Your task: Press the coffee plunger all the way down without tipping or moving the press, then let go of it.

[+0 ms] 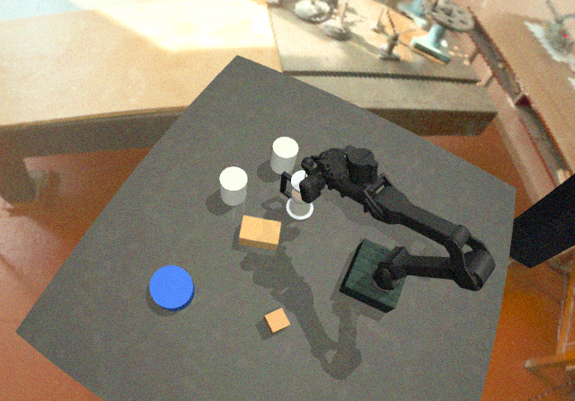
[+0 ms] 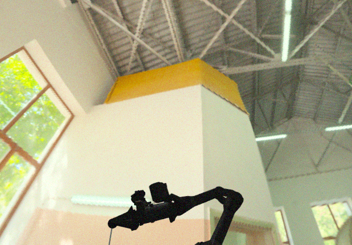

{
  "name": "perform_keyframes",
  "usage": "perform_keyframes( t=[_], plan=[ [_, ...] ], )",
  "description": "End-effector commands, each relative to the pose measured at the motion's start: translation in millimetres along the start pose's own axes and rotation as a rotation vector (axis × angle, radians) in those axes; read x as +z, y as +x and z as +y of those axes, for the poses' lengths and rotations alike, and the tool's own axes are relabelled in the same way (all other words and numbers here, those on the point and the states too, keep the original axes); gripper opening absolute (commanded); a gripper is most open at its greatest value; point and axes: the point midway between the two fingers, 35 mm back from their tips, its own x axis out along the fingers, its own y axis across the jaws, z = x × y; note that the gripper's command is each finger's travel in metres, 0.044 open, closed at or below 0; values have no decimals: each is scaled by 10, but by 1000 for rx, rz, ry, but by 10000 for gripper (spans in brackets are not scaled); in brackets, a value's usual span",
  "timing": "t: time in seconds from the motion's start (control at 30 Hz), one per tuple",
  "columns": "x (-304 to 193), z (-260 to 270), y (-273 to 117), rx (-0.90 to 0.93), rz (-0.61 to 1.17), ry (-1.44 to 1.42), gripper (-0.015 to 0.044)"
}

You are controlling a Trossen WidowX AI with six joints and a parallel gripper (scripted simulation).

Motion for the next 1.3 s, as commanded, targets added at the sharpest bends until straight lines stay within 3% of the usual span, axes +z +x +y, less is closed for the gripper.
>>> perform_keyframes(
  t=[0.0,1.27],
  plan=[
    [-382,3,110,1,94,6,131],
    [-403,1,332,1,92,6,131]
  ],
)
